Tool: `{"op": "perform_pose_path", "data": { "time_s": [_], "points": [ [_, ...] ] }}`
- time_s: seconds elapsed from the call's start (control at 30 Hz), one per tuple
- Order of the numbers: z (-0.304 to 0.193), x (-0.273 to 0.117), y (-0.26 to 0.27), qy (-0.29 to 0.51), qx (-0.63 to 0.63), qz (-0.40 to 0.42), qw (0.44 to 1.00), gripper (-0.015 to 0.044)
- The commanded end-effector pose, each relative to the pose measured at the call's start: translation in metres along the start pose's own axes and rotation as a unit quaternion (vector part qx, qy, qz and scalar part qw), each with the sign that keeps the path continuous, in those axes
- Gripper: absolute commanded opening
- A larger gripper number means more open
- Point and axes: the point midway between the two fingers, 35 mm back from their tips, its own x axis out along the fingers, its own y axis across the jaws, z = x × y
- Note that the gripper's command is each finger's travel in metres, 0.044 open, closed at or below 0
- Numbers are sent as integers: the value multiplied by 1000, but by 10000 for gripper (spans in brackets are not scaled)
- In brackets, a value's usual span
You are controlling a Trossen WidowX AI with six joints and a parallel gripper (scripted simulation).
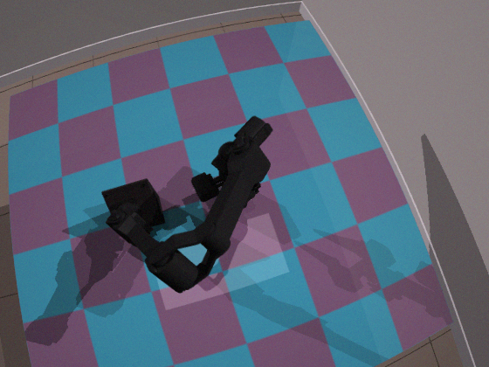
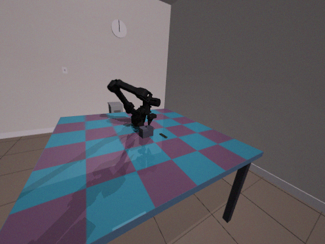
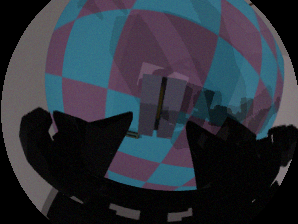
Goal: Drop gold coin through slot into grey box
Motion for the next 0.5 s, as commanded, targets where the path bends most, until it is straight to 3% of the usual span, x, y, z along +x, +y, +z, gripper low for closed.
{"op": "perform_pose_path", "data": {
  "time_s": [0.0, 0.13, 0.47],
  "points": [
    [0, -13, 1, 3, 3, 0, 1000, 423],
    [1, -45, -3, -1, 0, -1, 1000, 440],
    [1, -45, -3, -1, 0, -1, 1000, 440]
  ]
}}
